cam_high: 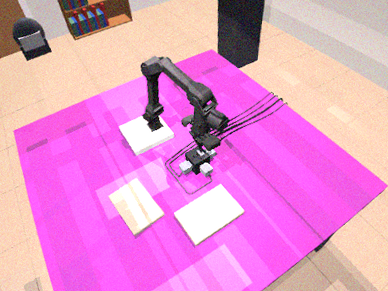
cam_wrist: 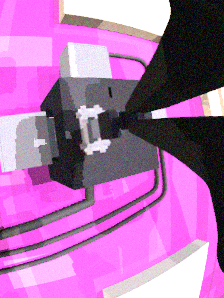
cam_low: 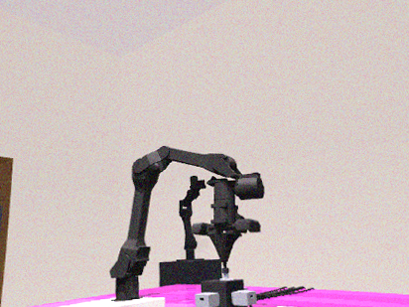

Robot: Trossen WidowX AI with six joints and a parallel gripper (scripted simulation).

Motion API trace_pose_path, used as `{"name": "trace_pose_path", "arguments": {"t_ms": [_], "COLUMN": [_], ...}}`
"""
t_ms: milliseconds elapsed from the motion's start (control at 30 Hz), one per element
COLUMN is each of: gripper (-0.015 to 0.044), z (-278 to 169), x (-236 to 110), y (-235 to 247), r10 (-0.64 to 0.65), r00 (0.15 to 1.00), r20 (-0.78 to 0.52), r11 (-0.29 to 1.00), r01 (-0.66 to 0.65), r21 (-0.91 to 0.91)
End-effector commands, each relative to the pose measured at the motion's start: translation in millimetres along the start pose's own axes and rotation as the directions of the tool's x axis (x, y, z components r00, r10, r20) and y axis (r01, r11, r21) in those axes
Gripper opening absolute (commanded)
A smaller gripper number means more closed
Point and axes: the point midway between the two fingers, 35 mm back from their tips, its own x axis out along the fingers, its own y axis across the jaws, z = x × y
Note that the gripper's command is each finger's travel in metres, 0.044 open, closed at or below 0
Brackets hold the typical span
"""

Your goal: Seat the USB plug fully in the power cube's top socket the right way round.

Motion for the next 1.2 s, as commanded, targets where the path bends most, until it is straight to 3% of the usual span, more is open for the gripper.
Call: {"name": "trace_pose_path", "arguments": {"t_ms": [0, 1167], "gripper": [0.0000, 0.0000], "z": [-0.1, 0.3], "x": [1.1, 5.3], "y": [-0.5, -0.5], "r10": [-0.001, -0.001], "r00": [1.000, 1.000], "r20": [-0.003, -0.003], "r11": [1.000, 1.000], "r01": [0.001, 0.001], "r21": [0.004, 0.004]}}
